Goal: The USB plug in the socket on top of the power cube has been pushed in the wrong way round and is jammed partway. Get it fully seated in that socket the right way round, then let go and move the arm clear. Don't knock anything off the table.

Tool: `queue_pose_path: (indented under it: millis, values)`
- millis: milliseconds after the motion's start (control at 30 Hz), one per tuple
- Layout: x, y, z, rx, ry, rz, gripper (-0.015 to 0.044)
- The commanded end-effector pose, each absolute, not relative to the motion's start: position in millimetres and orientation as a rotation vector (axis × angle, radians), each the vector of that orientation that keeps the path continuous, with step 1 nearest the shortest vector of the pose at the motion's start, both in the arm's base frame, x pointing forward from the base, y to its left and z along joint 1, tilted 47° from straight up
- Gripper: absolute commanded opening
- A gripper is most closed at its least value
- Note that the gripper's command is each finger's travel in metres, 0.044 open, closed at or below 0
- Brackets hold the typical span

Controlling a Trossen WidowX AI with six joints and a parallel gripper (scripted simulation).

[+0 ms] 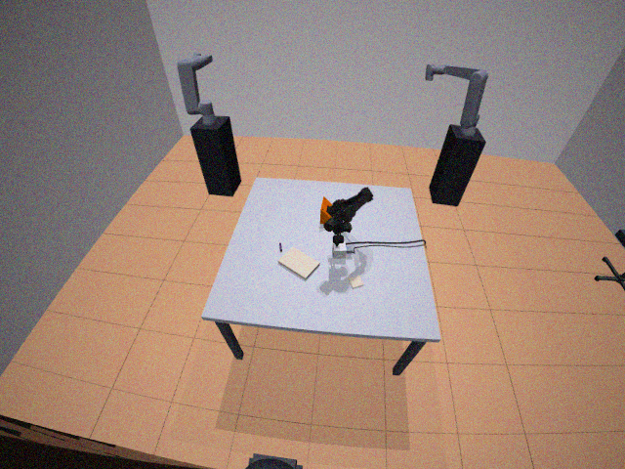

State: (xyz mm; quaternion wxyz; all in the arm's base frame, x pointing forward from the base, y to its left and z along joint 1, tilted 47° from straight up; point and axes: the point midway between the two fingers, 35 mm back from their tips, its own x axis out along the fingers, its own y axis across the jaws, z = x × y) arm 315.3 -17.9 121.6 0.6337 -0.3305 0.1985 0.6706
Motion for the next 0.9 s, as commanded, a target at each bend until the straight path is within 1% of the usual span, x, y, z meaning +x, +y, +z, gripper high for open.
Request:
queue_pose_path:
  millis: [0,867]
  values:
    - [314,-14,118,-0.747,0.455,1.535,0.0440]
    - [315,2,104,-0.746,0.454,1.534,0.0440]
